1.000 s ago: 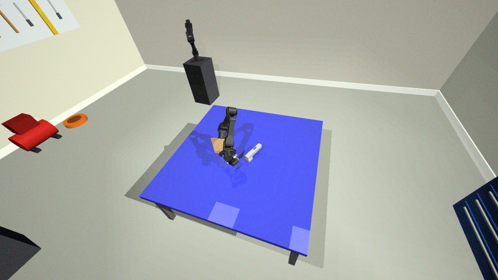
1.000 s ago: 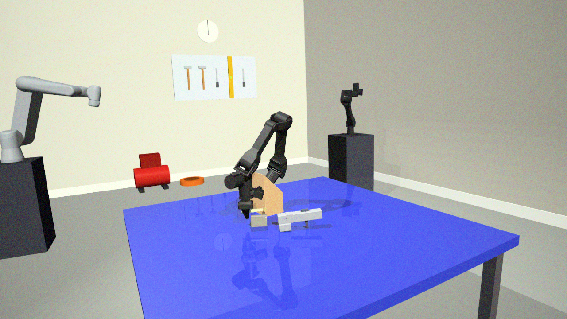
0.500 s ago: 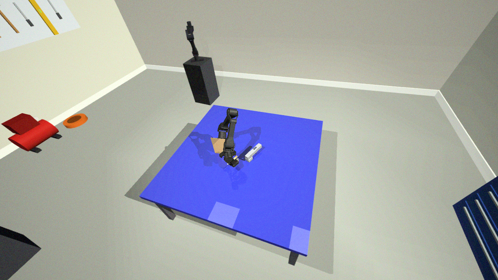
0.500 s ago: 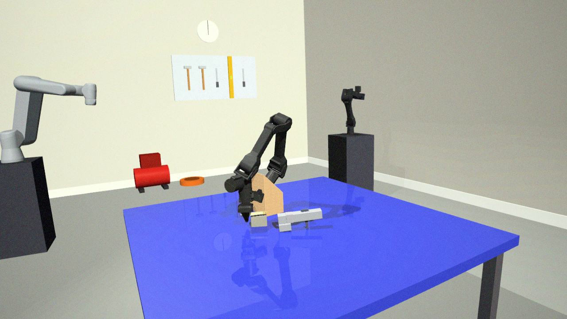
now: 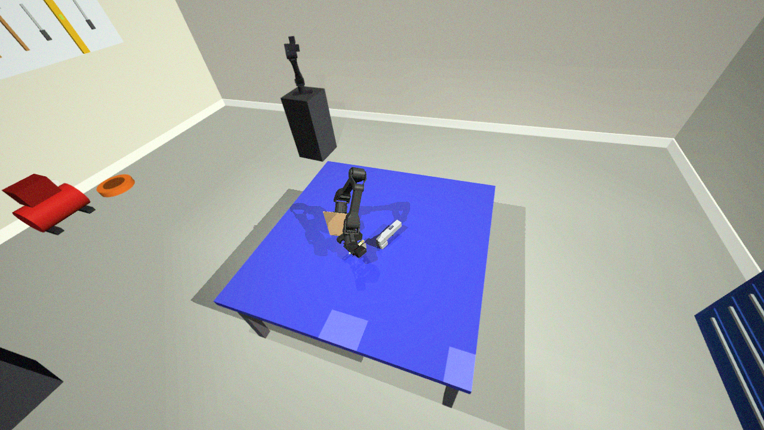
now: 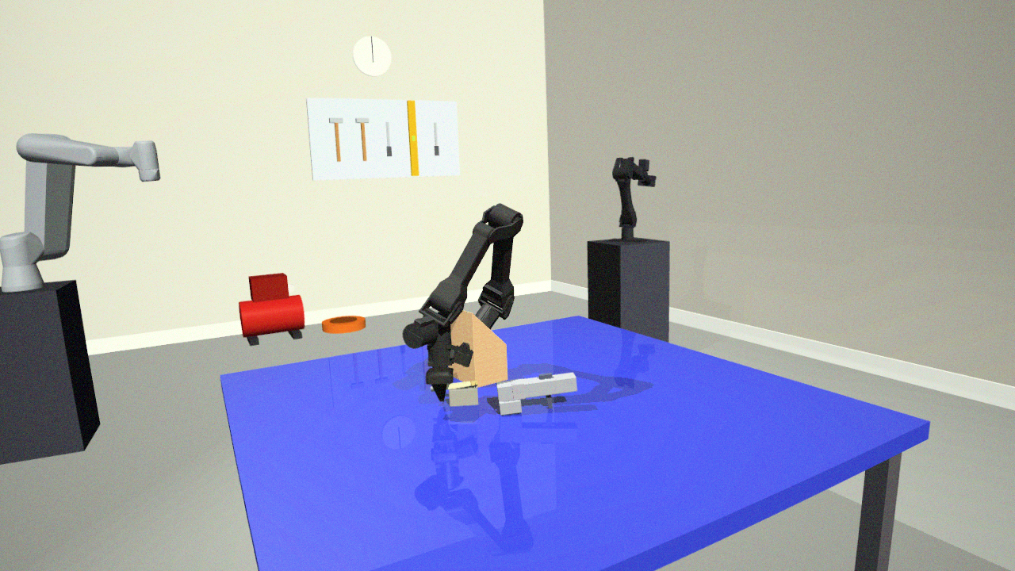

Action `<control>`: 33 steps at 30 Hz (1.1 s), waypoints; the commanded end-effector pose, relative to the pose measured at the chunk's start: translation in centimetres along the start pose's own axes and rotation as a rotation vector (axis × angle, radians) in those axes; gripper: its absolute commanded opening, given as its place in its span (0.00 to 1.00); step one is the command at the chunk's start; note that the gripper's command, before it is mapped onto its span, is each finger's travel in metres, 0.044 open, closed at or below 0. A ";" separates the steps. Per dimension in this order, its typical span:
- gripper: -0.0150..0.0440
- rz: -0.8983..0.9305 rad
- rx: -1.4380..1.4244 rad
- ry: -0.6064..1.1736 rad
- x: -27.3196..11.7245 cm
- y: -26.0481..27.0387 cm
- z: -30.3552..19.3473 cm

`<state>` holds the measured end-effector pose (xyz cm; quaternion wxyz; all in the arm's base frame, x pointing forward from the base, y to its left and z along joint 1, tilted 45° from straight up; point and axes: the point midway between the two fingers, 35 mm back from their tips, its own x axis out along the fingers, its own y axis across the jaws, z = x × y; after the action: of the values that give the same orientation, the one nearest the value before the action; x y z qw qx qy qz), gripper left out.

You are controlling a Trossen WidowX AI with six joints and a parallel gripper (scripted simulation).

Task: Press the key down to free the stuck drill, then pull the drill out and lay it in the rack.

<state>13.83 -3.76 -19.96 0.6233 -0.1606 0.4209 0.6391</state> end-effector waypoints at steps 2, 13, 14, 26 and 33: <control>0.25 0.005 0.000 -0.010 0.7 0.2 0.4; 0.25 0.005 0.000 -0.010 0.8 0.3 0.6; 0.25 0.005 0.000 -0.010 0.8 0.3 0.6; 0.25 0.006 0.000 -0.010 0.8 0.3 0.7; 0.25 0.006 0.000 -0.010 0.7 0.3 0.8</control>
<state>13.67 -3.47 -20.14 0.6225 -0.1628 0.4248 0.6367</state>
